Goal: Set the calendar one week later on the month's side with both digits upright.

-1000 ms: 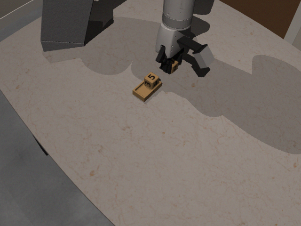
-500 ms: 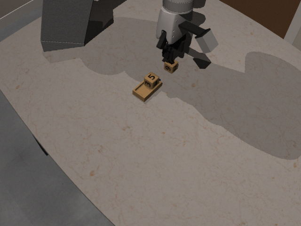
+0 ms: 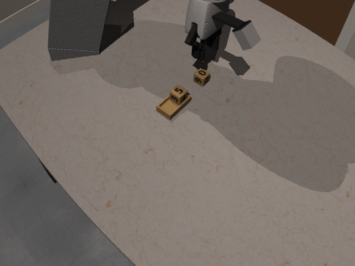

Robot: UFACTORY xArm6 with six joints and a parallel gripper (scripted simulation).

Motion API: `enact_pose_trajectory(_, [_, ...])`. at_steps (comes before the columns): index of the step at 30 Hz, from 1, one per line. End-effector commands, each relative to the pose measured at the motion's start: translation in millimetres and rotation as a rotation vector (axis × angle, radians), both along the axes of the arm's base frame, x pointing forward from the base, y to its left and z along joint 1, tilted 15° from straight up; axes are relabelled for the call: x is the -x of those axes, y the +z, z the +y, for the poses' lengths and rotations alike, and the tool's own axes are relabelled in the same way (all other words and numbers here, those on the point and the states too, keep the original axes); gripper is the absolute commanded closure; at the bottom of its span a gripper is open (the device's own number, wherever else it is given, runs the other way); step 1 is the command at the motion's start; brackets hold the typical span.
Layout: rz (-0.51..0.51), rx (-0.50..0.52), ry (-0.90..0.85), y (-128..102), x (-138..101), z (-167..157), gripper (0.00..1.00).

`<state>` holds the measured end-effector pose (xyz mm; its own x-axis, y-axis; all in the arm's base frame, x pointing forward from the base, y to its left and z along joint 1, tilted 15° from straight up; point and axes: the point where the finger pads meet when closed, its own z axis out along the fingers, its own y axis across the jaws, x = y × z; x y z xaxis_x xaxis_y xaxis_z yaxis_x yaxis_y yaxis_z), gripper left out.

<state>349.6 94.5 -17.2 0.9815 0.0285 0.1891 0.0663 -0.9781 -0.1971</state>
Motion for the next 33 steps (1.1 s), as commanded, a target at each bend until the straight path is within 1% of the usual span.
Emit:
enact_pose_trajectory(1, [0.012,0.004,0.001,2.0,-1.0,-0.1,0.0])
enact_pose_trajectory(22, [0.015,0.002,-0.01,1.9,-1.0,0.0,0.0])
enact_pose_trajectory(25, [0.028,-0.009,-0.073,1.4,-1.1,0.0,0.0])
enact_pose_trajectory(27, [0.046,-0.024,-0.156,0.7,-1.1,0.1,0.0])
enact_pose_trajectory(29, [0.046,-0.024,-0.156,0.7,-1.1,0.1,0.0])
enact_pose_trajectory(31, [0.07,-0.045,-0.272,-0.2,-1.1,0.3,0.0])
enact_pose_trajectory(33, [0.083,-0.057,-0.336,-0.8,-1.1,0.4,0.0])
